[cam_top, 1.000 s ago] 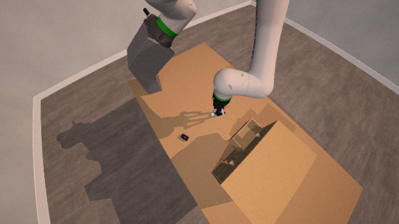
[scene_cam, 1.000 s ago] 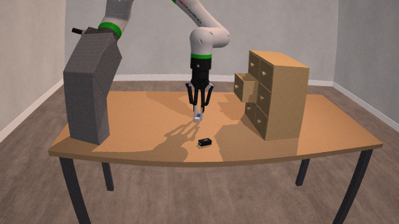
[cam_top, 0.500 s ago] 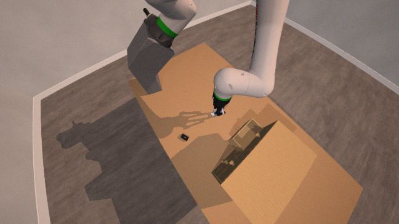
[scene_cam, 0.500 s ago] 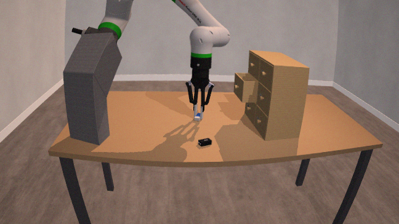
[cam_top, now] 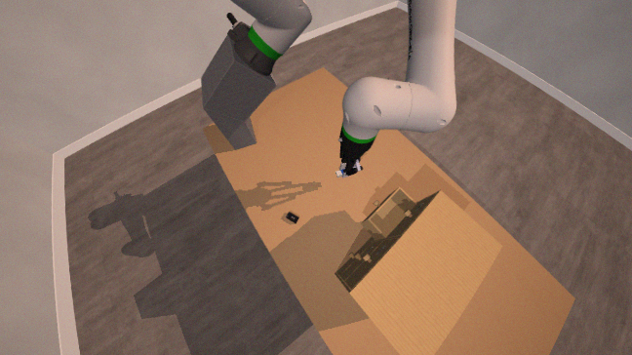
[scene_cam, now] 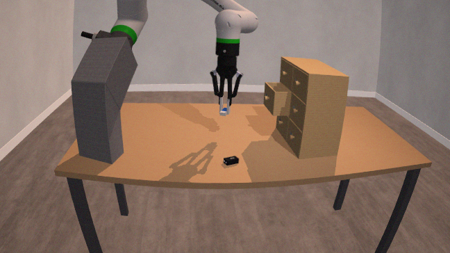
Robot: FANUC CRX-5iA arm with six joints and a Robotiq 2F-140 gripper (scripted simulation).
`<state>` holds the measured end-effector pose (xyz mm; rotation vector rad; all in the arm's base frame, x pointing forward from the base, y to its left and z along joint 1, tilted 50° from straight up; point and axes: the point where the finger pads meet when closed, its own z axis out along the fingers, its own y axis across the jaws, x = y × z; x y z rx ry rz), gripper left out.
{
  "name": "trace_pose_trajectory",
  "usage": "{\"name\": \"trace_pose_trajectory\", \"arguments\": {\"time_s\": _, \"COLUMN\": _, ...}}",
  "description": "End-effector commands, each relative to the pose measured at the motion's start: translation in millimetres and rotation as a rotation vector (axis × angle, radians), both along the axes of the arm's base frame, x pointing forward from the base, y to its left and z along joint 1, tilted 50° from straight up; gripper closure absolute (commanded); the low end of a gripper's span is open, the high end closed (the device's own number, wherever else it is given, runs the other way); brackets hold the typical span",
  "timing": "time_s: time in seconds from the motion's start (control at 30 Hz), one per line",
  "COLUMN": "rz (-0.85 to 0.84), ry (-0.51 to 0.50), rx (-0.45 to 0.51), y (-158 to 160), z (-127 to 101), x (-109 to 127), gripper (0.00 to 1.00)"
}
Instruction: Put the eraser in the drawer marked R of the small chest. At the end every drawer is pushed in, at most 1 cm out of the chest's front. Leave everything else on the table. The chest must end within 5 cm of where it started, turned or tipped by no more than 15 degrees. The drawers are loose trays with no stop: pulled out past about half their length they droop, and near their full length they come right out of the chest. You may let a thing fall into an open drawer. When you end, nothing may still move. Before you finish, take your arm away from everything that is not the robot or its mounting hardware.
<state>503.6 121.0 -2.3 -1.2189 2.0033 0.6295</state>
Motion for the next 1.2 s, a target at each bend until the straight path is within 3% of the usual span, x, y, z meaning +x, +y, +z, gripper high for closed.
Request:
{"name": "trace_pose_trajectory", "arguments": {"time_s": 0.0, "rz": 0.000, "ry": -0.001, "rx": 0.001, "y": -5.3, "z": 5.9, "x": -2.3, "gripper": 0.89}}
{"name": "trace_pose_trajectory", "arguments": {"time_s": 0.2, "rz": -0.020, "ry": 0.021, "rx": 0.011, "y": -6.4, "z": 5.2, "x": -1.2, "gripper": 0.89}}
{"name": "trace_pose_trajectory", "arguments": {"time_s": 0.37, "rz": -0.218, "ry": 0.239, "rx": 0.107, "y": -18.1, "z": -2.3, "x": 10.5, "gripper": 0.89}}
{"name": "trace_pose_trajectory", "arguments": {"time_s": 0.57, "rz": -0.380, "ry": 0.404, "rx": 0.192, "y": -40.2, "z": -17.4, "x": 29.9, "gripper": 0.89}}
{"name": "trace_pose_trajectory", "arguments": {"time_s": 0.63, "rz": -0.380, "ry": 0.404, "rx": 0.192, "y": -40.2, "z": -17.4, "x": 29.9, "gripper": 0.89}}
{"name": "trace_pose_trajectory", "arguments": {"time_s": 0.67, "rz": -0.465, "ry": 0.493, "rx": 0.236, "y": -42.8, "z": -19.2, "x": 32.0, "gripper": 0.89}}
{"name": "trace_pose_trajectory", "arguments": {"time_s": 1.03, "rz": -0.743, "ry": 0.819, "rx": 0.365, "y": -48.6, "z": -21.3, "x": 35.0, "gripper": 0.89}}
{"name": "trace_pose_trajectory", "arguments": {"time_s": 1.17, "rz": -0.748, "ry": 0.826, "rx": 0.367, "y": -51.2, "z": -19.0, "x": 33.9, "gripper": 0.89}}
